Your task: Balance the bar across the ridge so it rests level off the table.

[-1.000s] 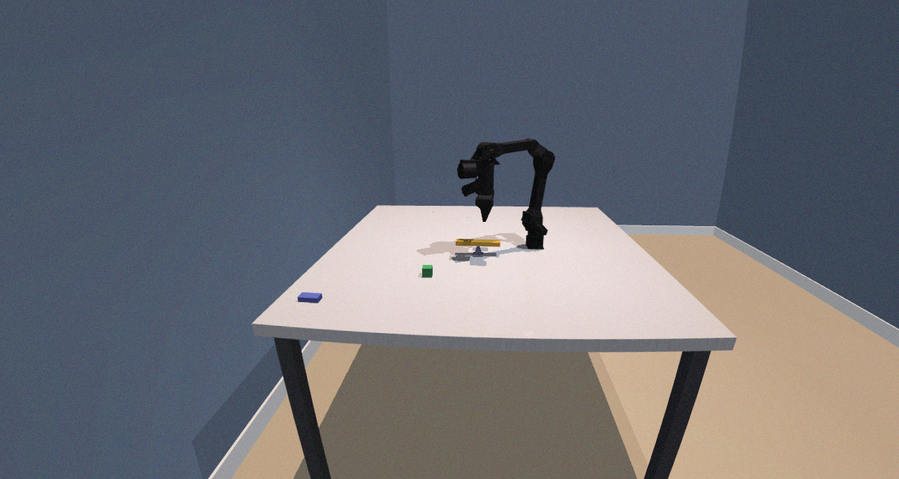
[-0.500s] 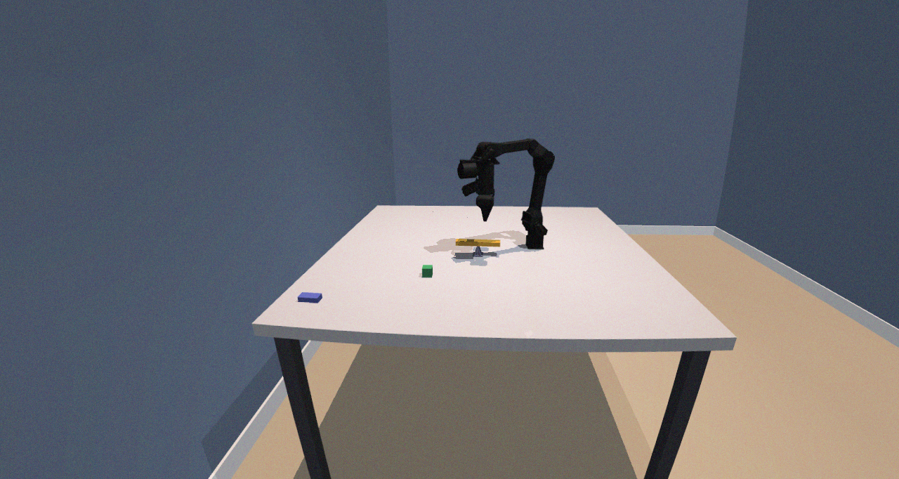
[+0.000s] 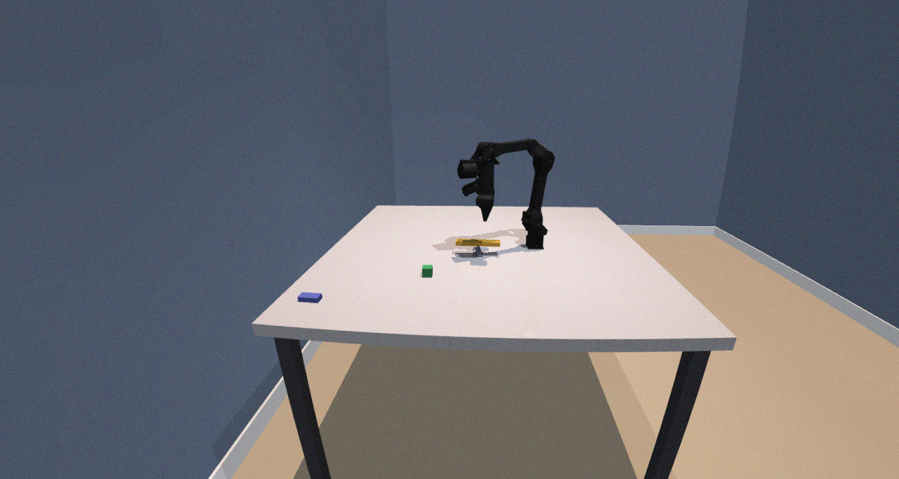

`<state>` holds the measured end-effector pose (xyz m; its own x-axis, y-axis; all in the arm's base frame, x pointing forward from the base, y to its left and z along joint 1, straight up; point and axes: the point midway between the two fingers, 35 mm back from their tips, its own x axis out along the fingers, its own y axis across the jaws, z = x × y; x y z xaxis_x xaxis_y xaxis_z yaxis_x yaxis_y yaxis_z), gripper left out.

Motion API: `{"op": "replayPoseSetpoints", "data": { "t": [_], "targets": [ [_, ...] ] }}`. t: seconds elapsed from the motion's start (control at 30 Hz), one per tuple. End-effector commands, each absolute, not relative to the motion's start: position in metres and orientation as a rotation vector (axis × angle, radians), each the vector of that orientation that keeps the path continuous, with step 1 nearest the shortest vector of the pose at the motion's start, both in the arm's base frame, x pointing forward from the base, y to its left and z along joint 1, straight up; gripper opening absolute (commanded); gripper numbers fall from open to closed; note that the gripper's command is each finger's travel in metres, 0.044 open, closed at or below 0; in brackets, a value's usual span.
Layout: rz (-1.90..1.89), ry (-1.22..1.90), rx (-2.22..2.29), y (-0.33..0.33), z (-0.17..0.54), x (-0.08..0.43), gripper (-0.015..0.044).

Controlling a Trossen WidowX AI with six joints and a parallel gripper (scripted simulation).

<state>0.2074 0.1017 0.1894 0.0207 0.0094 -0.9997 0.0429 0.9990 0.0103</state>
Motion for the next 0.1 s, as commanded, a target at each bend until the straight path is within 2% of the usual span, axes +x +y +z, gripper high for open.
{"op": "replayPoseSetpoints", "data": {
  "t": [0.0, 0.07],
  "targets": [
    [-0.027, 1.552, 0.041, 0.1016, 0.1894, 0.2072, 0.044],
    [-0.027, 1.552, 0.041, 0.1016, 0.1894, 0.2072, 0.044]
  ]
}}
